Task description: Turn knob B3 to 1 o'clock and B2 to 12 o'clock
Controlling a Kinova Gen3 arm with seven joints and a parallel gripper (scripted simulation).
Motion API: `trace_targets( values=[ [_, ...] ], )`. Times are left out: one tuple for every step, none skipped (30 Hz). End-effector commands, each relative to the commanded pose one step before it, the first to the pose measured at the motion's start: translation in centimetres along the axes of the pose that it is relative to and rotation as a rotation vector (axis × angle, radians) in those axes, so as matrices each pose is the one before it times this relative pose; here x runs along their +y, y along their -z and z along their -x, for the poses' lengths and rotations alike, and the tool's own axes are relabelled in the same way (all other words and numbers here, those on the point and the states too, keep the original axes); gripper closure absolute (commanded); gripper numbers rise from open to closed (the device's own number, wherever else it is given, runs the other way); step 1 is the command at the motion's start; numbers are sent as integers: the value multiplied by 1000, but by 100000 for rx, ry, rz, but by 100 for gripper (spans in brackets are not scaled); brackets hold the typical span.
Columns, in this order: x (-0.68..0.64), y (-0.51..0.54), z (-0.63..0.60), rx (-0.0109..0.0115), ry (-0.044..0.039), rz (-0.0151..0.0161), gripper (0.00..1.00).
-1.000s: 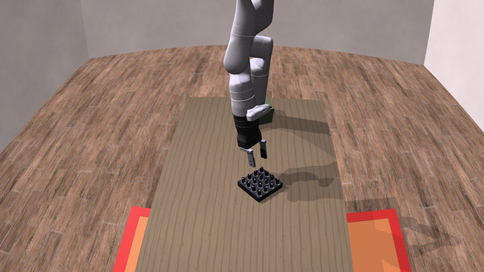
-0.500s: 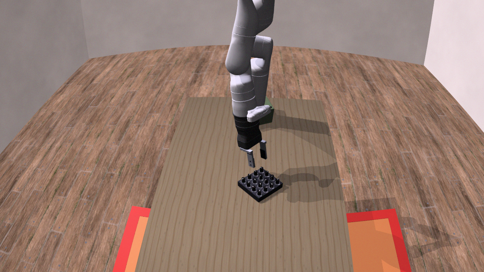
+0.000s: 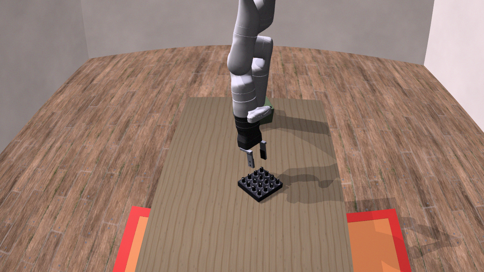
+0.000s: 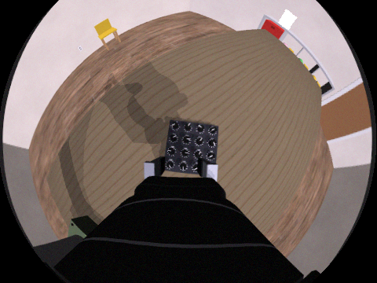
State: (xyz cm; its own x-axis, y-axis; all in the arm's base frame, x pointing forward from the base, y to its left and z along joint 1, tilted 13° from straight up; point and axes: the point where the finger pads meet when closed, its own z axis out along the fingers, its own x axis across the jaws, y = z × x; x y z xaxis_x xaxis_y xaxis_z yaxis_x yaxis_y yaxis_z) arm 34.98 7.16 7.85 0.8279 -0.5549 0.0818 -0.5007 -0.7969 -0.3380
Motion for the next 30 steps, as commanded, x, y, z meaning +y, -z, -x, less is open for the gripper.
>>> trace_targets(
  values=[
    [-154,7,55,-45,431,-80,0],
    [0,0,0,0,0,0,0],
    [0,0,0,0,0,0,0],
    [0,0,0,0,0,0,0],
    [25,-61,-51,175,-727,803,0],
    [0,0,0,0,0,0,0],
    [0,0,0,0,0,0,0],
    [0,0,0,0,0,0,0],
    [0,0,0,0,0,0,0],
    [0,0,0,0,0,0,0],
    [0,0,0,0,0,0,0],
    [18,-57,-59,212,-707,768,0],
    [0,0,0,0,0,0,0],
    [0,0,0,0,0,0,0],
    [0,0,0,0,0,0,0],
    [0,0,0,0,0,0,0],
    [0,0,0,0,0,0,0],
    [0,0,0,0,0,0,0],
    [0,0,0,0,0,0,0],
    [12,-53,-66,244,-687,732,0],
    [0,0,0,0,0,0,0],
    [0,0,0,0,0,0,0],
    [0,0,0,0,0,0,0],
    [0,0,0,0,0,0,0],
    [0,0,0,0,0,0,0],
    [0,0,0,0,0,0,0],
    [5,-49,-72,272,-666,696,0],
    [0,0,0,0,0,0,0],
    [0,0,0,0,0,0,0],
    [0,0,0,0,0,0,0]
  ],
)
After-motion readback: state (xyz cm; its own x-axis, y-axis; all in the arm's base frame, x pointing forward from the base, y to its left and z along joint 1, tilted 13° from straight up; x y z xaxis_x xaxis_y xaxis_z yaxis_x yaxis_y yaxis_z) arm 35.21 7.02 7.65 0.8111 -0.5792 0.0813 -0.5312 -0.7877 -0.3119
